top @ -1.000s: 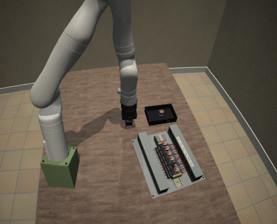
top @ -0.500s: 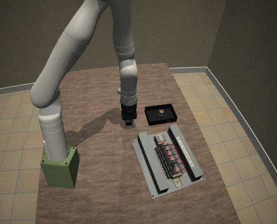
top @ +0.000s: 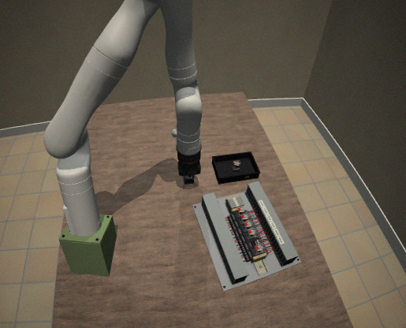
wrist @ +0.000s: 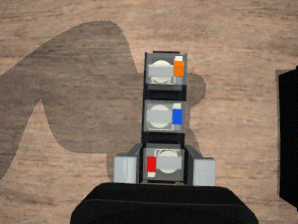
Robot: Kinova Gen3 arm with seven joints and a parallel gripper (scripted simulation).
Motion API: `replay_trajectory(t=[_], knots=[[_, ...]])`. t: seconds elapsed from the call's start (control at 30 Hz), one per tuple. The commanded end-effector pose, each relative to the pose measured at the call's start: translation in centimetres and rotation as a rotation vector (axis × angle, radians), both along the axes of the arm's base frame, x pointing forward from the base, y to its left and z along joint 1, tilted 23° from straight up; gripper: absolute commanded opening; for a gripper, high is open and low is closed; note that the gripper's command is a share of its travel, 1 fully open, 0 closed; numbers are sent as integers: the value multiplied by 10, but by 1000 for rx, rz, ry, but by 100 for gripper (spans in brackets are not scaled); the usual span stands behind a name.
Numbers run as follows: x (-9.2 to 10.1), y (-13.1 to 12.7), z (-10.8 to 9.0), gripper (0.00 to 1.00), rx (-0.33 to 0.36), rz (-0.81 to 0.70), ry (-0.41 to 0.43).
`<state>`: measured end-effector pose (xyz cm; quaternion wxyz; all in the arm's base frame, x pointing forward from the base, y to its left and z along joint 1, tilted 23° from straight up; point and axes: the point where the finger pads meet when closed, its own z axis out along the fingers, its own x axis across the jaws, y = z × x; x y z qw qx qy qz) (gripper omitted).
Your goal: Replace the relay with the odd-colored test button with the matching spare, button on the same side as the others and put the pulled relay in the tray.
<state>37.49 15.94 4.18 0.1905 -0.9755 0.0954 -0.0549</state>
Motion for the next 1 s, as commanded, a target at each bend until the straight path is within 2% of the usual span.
replay_trajectory(t=[0.0,0.47,0.97], knots=[[0,0,0,0,0,-1,-1],[0,0,0,0,0,-1,-1],[-2,-8,19,0,4,-4,9]])
